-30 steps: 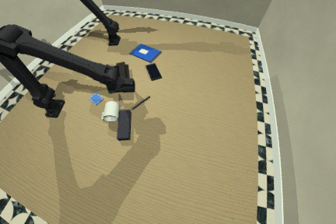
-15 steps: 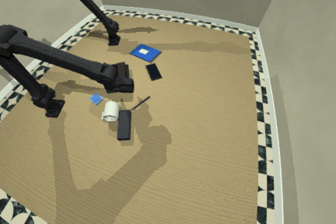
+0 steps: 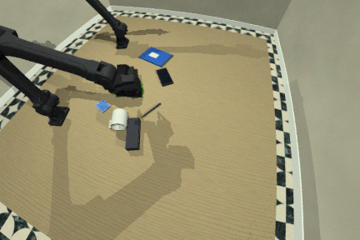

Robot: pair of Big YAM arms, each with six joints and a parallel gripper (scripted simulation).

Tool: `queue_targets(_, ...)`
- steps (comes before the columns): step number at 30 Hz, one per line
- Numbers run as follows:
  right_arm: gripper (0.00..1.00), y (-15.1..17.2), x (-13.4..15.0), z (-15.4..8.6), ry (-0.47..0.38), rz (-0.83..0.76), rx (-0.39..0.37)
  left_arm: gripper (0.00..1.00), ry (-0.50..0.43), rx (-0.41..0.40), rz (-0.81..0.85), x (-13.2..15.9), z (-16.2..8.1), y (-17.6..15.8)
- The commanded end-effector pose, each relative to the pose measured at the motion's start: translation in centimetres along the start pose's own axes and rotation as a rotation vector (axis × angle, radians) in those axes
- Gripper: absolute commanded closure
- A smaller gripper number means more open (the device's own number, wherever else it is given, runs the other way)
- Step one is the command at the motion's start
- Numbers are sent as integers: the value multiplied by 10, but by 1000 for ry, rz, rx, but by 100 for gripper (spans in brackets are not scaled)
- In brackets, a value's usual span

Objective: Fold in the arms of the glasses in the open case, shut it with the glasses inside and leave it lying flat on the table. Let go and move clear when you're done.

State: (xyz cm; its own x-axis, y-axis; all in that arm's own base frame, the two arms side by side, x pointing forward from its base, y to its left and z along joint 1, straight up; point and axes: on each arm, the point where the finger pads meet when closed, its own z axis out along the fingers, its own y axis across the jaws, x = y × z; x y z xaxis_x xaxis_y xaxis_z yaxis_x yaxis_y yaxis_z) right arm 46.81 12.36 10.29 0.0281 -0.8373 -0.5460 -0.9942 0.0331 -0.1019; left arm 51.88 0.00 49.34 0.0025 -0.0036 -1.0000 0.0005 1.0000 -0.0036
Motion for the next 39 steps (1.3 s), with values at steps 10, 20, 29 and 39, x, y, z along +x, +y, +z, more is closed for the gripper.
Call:
queue_targets(10,0,-56,-17,-69,23,171,307,100,-38,6,7,-25,2,-4)
queue_targets(20,0,-78,-27,-97,10,284,468,100,-38,6,7,-25,2,-4)
queue_targets(29,0,-100,-41,-164,-60,413,706,100,-38,6,7,-25,2,-4)
queue_targets(39,0,-109,-57,-196,-151,526,852,100,-38,6,7,-25,2,-4)
